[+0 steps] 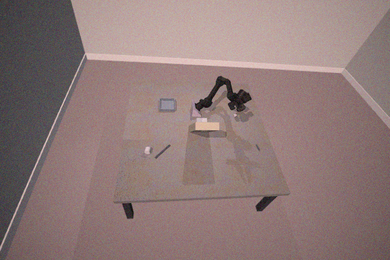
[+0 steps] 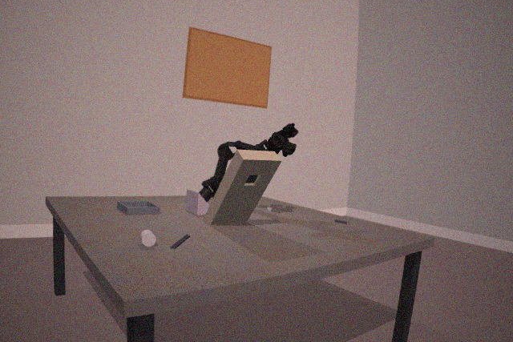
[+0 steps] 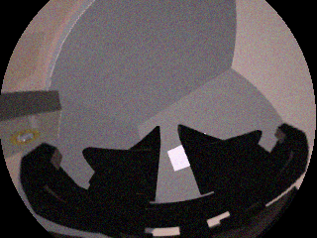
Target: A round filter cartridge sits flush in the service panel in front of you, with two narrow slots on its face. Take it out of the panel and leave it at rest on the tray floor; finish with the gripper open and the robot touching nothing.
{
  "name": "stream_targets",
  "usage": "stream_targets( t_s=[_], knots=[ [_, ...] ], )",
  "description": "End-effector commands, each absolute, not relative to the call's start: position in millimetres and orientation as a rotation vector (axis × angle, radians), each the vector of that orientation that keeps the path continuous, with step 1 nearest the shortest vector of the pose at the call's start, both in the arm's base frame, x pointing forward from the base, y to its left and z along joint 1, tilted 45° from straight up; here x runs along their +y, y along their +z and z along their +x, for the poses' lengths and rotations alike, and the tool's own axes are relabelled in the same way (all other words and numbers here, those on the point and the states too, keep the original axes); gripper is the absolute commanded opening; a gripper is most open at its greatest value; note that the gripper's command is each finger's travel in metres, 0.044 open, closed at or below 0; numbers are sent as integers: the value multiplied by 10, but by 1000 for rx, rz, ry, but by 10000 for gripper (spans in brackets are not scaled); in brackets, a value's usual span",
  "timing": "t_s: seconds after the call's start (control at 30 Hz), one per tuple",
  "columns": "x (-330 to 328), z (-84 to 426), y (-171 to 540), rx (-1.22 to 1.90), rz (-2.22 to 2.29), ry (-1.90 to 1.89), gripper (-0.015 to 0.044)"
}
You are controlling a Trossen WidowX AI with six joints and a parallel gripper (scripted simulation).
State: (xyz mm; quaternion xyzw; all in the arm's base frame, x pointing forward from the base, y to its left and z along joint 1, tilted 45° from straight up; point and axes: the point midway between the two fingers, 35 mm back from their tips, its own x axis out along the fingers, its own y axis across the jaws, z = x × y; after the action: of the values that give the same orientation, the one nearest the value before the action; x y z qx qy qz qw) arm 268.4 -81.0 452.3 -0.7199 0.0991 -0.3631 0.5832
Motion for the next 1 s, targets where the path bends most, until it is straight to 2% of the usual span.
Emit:
stream_targets(
  t_s=[0.0, 0.17, 0.37, 0.6, 0.8, 0.97],
  knots=[
    [-1042, 3196, 3999, 260, -1637, -560, 111],
    [-1300, 3424, 3445, 336, -1470, -324, 111],
    [-1679, 3462, 2722, 469, -1100, -105, 111],
    [-1874, 3161, 1945, 588, -451, 111, 111],
    [-1834, 2680, 1716, 531, 463, 239, 111],
    [-1844, 2631, 1737, 508, 567, 244, 111]
  ],
)
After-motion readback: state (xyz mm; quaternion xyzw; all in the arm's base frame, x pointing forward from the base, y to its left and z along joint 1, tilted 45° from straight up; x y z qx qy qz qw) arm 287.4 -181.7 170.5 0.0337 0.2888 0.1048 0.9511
